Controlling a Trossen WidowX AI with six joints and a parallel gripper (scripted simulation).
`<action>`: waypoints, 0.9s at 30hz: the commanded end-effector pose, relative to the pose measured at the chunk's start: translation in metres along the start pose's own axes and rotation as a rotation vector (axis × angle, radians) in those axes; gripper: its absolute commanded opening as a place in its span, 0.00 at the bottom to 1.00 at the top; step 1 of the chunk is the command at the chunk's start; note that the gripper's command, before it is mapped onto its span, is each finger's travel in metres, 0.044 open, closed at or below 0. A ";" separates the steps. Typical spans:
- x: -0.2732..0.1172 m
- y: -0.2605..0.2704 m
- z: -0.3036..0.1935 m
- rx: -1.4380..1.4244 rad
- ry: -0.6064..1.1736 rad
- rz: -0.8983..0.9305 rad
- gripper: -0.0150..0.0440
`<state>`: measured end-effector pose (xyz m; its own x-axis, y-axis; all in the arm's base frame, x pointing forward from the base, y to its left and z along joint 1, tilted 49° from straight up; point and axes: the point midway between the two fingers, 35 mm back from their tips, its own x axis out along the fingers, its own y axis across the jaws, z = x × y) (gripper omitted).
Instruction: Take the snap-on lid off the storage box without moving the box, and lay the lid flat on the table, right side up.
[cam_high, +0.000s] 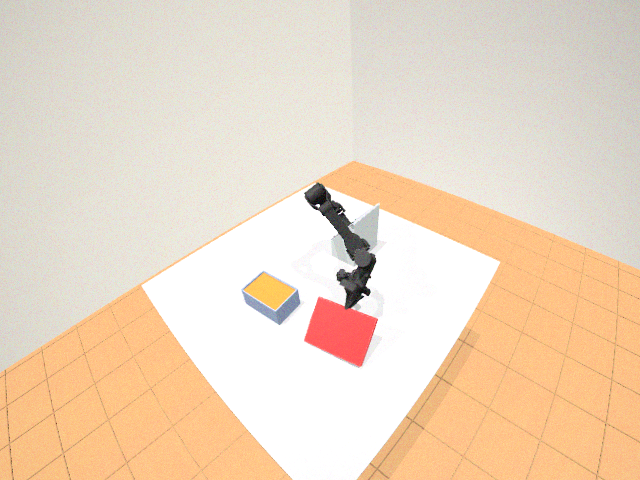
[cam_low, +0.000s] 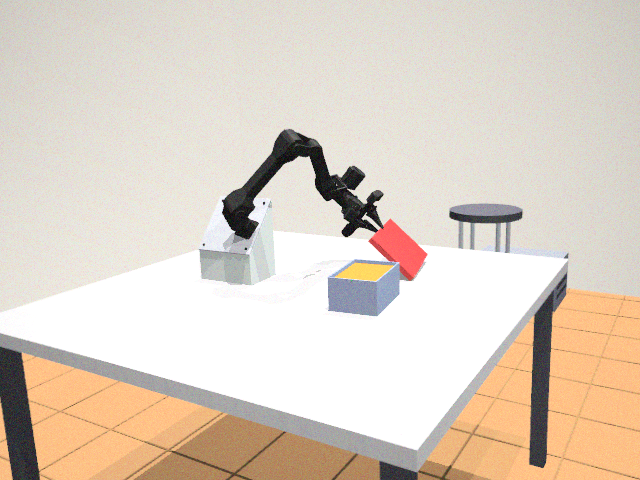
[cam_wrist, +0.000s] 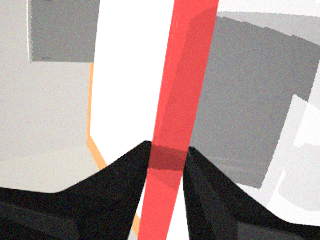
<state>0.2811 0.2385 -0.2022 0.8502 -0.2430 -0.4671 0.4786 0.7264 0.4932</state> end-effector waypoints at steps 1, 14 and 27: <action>0.005 -0.005 0.001 0.001 -0.001 -0.008 0.25; 0.011 -0.013 0.002 0.001 -0.001 -0.008 0.25; 0.018 -0.021 0.002 0.001 -0.002 -0.008 0.25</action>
<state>0.2835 0.2271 -0.2160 0.8537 -0.2310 -0.4667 0.4686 0.7318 0.4948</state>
